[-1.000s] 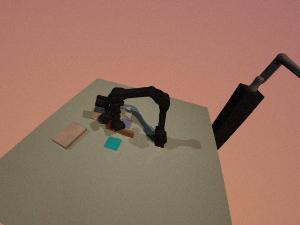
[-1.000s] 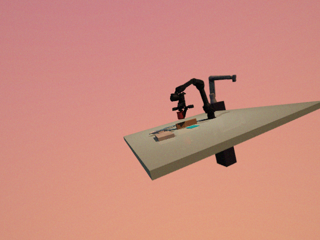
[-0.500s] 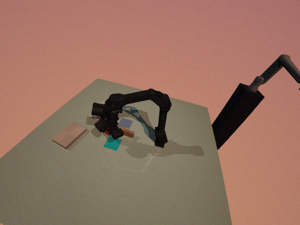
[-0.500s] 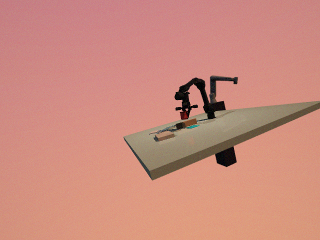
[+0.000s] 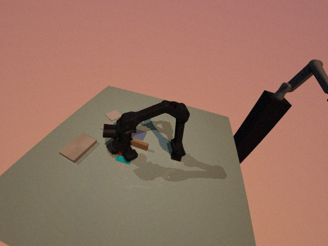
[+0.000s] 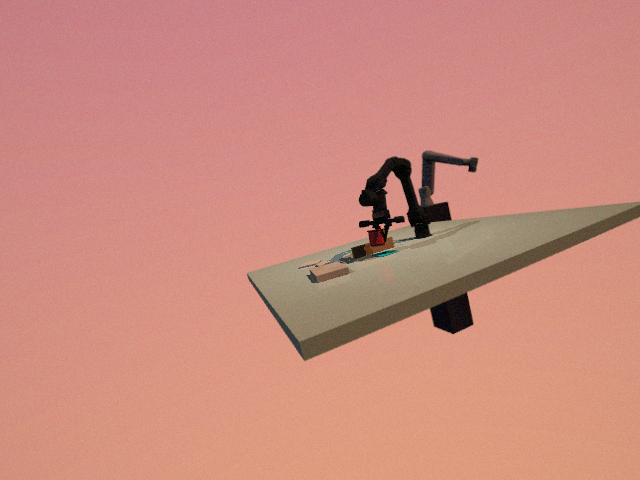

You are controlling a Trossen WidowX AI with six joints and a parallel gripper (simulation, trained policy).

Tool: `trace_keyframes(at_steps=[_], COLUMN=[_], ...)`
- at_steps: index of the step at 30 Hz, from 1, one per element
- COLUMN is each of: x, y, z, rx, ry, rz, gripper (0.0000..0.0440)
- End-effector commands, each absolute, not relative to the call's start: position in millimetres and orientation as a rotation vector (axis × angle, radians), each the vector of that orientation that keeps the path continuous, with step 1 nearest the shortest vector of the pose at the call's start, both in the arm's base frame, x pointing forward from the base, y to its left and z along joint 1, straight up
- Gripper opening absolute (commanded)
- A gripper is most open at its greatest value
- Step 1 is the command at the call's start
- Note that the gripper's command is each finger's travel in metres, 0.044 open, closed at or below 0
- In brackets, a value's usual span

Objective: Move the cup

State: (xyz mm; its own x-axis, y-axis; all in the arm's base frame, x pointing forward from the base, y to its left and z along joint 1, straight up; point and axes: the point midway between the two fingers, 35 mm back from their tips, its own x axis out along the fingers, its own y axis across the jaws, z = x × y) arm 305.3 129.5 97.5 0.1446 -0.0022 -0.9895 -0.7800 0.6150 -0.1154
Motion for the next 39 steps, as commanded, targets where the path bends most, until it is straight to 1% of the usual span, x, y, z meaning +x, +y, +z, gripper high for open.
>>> trace_keyframes(at_steps=[1,6,10,17,20,21,31,39], x=[302,295,292,292,296,297,290,284], y=[131,133,132,132,134,135,138,138], z=[87,74,66,61,67,69,86,100], rx=[-0.746,-0.744,-0.743,-0.726,-0.708,-0.701,-0.672,-0.650], ry=[1.327,1.338,1.343,1.328,1.295,1.285,1.226,1.182], rz=[0.632,0.626,0.619,0.611,0.612,0.613,0.644,0.659], gripper=[0.0000,0.0002,0.0015,0.0060,0.0127,0.0137,0.0168,0.0212])
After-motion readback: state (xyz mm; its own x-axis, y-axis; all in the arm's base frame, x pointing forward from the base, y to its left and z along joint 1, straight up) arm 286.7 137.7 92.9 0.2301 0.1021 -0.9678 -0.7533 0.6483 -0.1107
